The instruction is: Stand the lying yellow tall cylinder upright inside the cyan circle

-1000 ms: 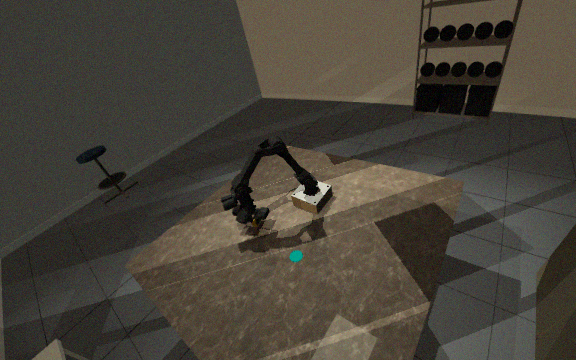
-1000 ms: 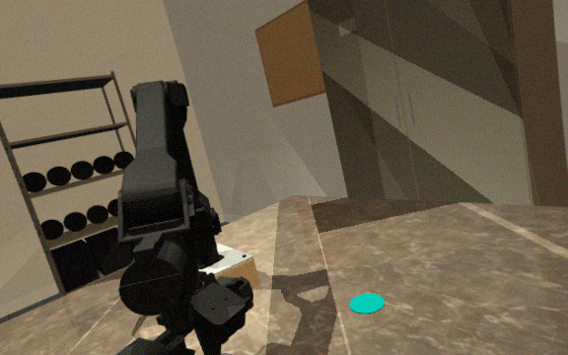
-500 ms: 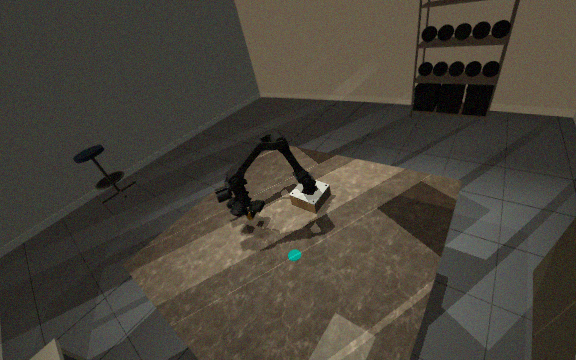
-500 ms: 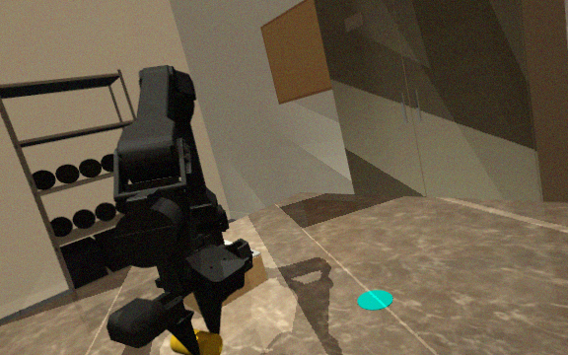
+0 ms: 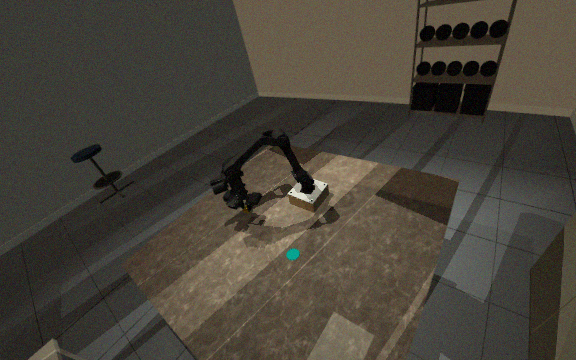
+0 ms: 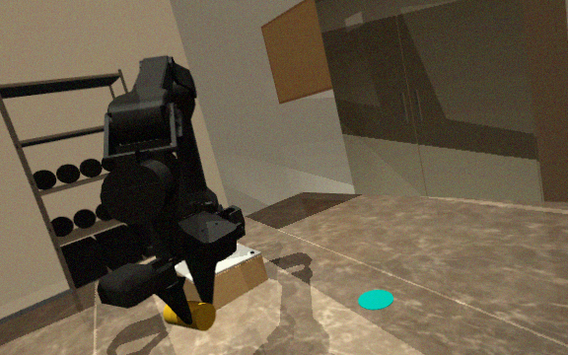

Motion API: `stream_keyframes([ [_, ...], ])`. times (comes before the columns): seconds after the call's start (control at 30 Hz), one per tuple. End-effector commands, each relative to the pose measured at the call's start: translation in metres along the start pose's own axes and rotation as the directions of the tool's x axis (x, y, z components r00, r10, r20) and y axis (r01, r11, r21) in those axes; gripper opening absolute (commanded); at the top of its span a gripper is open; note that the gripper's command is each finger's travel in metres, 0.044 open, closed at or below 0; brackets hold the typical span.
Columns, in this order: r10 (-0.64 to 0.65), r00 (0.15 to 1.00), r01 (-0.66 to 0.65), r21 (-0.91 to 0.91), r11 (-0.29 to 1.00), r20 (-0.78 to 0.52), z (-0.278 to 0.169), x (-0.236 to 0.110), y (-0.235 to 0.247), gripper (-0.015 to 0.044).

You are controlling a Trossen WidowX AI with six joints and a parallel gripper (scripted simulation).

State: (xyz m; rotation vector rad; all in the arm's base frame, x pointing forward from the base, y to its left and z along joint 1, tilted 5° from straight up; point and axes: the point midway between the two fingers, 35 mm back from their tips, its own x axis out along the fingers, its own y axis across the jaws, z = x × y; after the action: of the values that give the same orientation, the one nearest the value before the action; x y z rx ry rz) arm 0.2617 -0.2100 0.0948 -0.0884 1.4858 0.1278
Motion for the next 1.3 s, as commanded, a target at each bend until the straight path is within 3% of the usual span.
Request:
stream_keyframes([
  [0.0, 0.004, 1.0, -0.004, -0.026, 1.0, 0.002, 0.006, -0.004, 0.006, 0.0105],
  [1.27, 0.009, 1.0, -0.007, -0.382, 0.924, 0.004, 0.082, -0.012, 0.1, 0.0105],
])
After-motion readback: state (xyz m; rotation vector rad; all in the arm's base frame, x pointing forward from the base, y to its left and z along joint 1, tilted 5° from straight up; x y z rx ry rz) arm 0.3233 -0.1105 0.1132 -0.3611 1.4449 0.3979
